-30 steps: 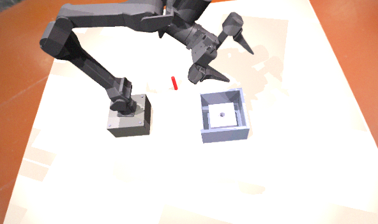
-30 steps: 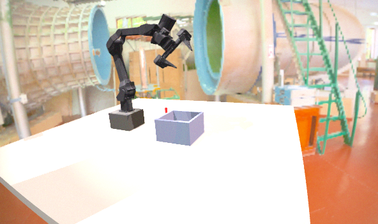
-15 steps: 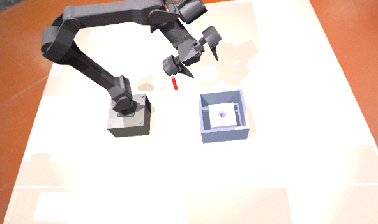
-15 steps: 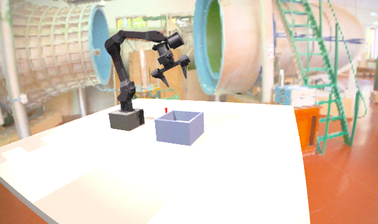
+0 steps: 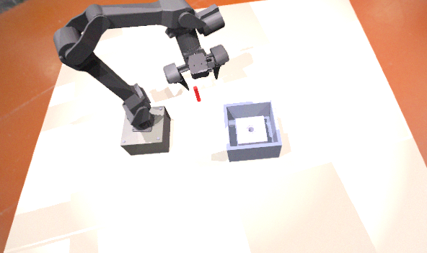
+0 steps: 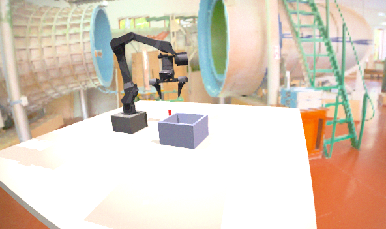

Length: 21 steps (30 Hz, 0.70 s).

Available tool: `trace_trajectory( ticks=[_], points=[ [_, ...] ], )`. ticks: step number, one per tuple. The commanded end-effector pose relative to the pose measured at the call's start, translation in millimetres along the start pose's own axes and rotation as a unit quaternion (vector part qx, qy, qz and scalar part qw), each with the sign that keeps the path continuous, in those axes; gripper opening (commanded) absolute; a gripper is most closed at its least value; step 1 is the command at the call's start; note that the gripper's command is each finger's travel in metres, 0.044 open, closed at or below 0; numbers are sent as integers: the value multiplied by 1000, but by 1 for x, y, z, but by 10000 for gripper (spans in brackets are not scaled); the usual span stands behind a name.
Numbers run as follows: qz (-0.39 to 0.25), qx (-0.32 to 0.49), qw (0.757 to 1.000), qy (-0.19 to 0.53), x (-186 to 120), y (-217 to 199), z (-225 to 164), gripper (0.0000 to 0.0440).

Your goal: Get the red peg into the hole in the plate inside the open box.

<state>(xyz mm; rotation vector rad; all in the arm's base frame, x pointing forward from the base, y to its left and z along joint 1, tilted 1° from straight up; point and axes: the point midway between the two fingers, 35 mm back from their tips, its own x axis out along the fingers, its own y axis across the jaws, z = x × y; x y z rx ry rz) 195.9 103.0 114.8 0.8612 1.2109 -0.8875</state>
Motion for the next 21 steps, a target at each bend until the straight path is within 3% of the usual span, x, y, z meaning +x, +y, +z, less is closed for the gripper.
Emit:
trace_trajectory(
  ticks=[1, 10, 21],
  points=[
    [-37, -7, 999, 8, 16, -13, -13, 440],
    [-58, -19, 998, 22, 53, -17, -33, 440],
    [-29, -26, 998, 44, 103, -15, -55, 440]
  ],
)
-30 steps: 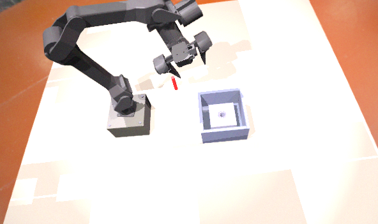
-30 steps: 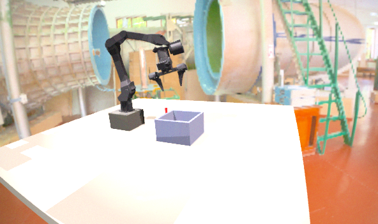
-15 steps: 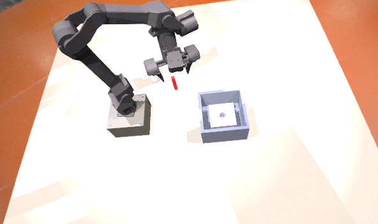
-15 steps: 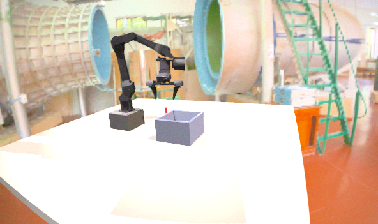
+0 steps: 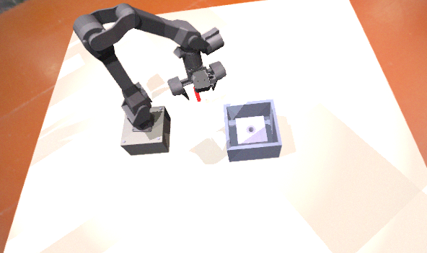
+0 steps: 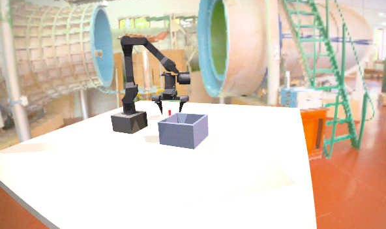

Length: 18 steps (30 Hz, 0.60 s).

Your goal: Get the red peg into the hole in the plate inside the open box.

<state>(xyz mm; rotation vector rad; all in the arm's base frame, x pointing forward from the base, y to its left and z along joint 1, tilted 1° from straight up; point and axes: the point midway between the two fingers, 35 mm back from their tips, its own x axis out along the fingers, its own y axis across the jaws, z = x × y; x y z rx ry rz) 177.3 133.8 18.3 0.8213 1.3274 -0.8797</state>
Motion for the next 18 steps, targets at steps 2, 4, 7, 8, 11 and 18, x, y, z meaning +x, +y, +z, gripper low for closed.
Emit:
trace_trajectory(
  ticks=[2, 4, 7, 8, 11, 18],
  points=[
    [9, -1, 1000, 10, 21, -1, -7, 437],
    [11, -1, 1000, 13, 26, -2, -10, 426],
    [8, 1, 1000, 19, 33, -4, -13, 375],
    [6, 2, 1000, 21, 35, -6, -14, 353],
    [-3, 3, 1000, 30, 39, -9, -16, 277],
    [-13, -7, 998, 56, 37, -7, -19, 94]
  ],
)
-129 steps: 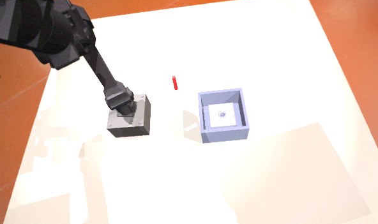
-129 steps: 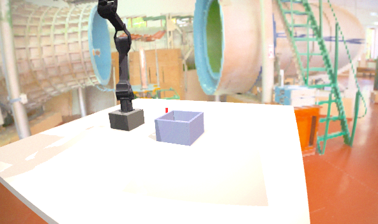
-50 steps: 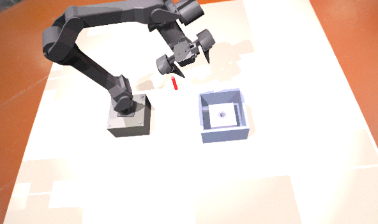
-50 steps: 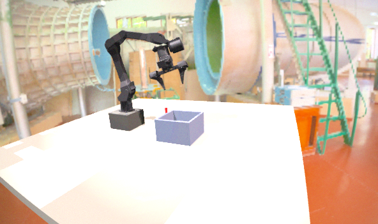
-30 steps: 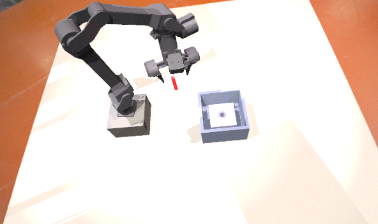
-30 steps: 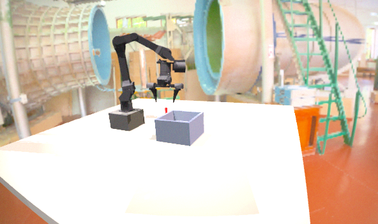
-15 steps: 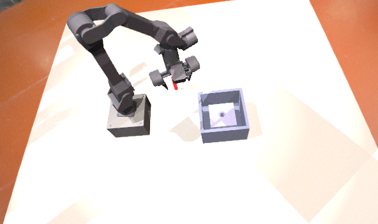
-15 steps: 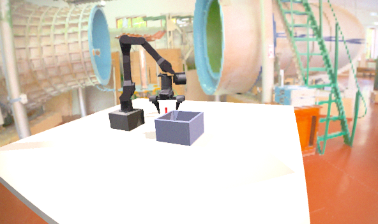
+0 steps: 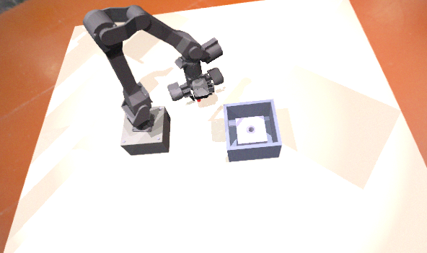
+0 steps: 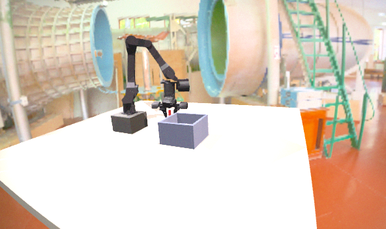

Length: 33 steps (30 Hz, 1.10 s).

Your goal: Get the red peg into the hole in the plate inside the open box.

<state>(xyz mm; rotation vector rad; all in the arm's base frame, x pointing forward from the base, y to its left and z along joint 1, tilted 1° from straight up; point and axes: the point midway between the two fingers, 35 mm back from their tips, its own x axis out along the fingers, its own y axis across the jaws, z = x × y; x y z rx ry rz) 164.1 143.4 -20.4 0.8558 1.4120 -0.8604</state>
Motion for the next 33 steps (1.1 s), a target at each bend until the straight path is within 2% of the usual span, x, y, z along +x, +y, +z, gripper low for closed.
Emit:
trace_trajectory(
  ticks=[1, 4, 16, 33],
  points=[
    [-7, -6, 1000, 16, -1, 1, -2, 67],
    [-10, -9, 1000, 27, -3, 3, -2, 0],
    [31, -57, 998, -12, -38, 19, 12, 0],
    [86, -101, 989, -71, -109, 55, 50, 0]
  ],
)
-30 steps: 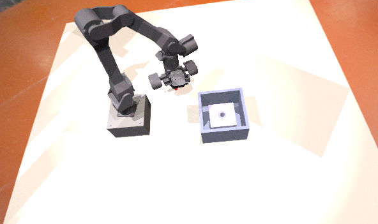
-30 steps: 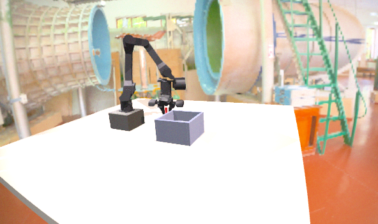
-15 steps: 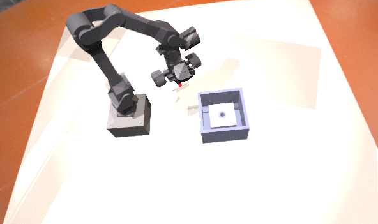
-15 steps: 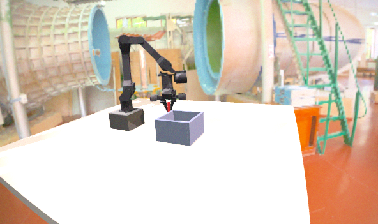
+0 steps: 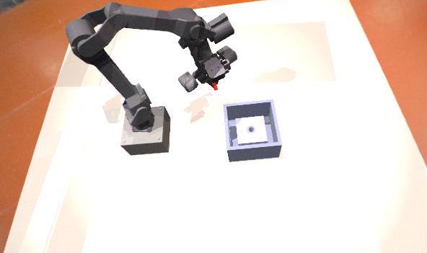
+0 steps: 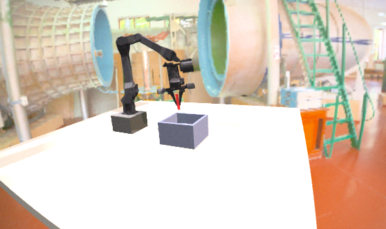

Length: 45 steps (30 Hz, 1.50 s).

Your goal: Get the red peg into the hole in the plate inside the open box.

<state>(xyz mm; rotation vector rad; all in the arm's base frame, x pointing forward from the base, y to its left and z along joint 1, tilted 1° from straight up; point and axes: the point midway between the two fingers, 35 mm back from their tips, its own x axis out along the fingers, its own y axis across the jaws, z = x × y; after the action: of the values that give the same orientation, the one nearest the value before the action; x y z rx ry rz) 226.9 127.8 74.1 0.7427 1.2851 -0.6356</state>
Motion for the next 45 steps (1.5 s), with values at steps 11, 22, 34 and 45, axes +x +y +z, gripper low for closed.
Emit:
trace_trajectory(
  ticks=[11, 22, 34, 45],
  points=[
    [15, 13, 999, -39, -21, 16, 62, 0],
    [16, 44, 997, -57, -16, 17, 108, 0],
    [15, 76, 995, -61, 0, 15, 151, 4],
    [5, 88, 995, -42, 25, 12, 170, 12]
  ],
)
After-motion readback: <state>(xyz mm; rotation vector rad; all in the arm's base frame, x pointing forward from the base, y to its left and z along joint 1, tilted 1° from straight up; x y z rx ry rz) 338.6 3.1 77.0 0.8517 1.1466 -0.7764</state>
